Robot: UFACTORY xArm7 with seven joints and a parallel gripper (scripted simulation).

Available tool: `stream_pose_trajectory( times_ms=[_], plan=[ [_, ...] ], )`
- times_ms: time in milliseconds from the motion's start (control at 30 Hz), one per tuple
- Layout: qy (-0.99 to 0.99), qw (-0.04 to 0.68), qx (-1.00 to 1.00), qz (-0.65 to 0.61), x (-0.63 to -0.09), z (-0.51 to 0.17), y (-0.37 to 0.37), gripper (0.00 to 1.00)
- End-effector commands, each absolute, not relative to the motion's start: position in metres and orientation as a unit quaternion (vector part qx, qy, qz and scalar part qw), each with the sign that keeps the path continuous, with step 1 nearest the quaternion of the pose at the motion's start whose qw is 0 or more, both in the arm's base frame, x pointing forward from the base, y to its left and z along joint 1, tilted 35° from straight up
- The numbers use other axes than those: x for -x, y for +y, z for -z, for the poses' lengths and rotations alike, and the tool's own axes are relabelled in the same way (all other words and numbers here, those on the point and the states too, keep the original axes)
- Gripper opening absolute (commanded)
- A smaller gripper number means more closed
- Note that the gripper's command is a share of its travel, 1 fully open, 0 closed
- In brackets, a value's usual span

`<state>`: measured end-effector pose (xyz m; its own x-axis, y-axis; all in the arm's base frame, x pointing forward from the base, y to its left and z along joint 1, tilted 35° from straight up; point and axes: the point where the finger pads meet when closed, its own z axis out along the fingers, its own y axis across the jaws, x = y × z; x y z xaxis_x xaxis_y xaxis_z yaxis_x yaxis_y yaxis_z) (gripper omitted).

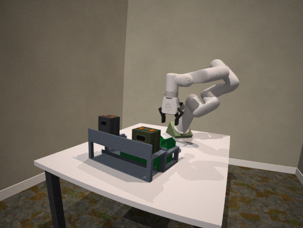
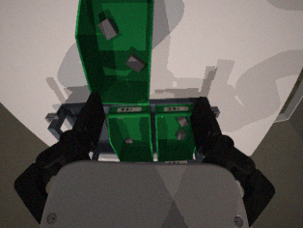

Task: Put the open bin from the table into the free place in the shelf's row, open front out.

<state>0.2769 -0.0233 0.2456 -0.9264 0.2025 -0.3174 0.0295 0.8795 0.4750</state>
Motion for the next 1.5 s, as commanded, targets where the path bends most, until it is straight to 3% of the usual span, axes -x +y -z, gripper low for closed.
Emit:
stream_pose_trajectory(
  times_ms=[0, 633, 667, 1467],
  plan=[
    [0.952, 0.183, -0.061, -0.237, -0.2774, -0.2468, -0.024, 1.0],
    [0.952, 0.183, -0.061, -0.237, -0.2769, -0.2478, -0.0246, 1.0],
    [0.952, 0.183, -0.061, -0.237, -0.2769, -0.2478, -0.0246, 0.28],
    [0.952, 0.183, -0.061, -0.237, -0.2769, -0.2478, -0.0246, 0.28]
  ],
)
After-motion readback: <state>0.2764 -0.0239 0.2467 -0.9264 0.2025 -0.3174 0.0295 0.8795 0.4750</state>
